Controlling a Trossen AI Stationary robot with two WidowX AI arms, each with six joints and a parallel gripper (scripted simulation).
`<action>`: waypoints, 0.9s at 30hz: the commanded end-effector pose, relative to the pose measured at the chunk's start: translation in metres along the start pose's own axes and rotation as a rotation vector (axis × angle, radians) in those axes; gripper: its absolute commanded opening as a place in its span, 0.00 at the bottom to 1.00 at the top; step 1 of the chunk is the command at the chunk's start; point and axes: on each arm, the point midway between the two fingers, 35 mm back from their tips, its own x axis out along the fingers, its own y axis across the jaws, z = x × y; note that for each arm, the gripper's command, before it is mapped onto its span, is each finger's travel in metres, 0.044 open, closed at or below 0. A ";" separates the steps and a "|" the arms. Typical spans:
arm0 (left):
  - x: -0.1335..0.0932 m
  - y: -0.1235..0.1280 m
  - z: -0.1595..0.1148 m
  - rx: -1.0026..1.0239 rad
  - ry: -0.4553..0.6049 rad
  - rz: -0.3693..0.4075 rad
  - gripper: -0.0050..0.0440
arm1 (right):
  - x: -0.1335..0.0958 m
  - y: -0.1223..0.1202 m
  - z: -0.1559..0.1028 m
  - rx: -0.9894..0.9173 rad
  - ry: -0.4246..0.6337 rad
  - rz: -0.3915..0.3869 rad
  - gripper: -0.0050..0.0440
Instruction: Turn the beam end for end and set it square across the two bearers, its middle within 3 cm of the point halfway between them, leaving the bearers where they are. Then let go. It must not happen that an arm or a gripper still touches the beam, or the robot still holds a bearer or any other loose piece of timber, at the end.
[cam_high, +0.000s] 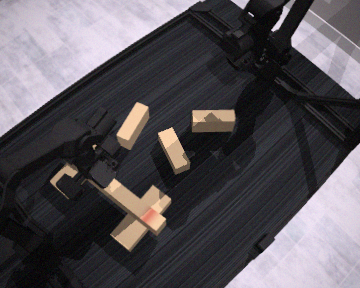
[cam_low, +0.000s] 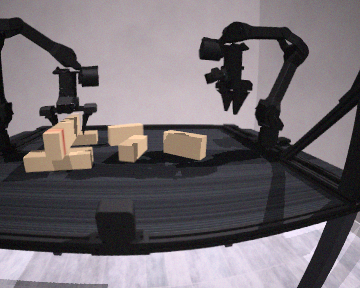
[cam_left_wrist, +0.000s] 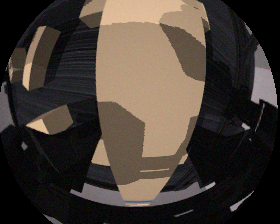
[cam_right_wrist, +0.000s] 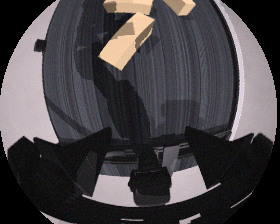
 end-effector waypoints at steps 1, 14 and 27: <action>0.002 -0.002 0.001 -0.002 -0.002 -0.004 1.00 | 0.000 0.000 0.000 0.002 0.001 0.002 1.00; -0.031 -0.003 0.000 -0.002 -0.002 -0.004 1.00 | 0.000 0.000 0.000 0.002 0.001 0.002 1.00; -0.061 -0.002 0.001 -0.002 -0.002 -0.004 1.00 | 0.000 0.000 0.000 0.002 0.001 0.002 1.00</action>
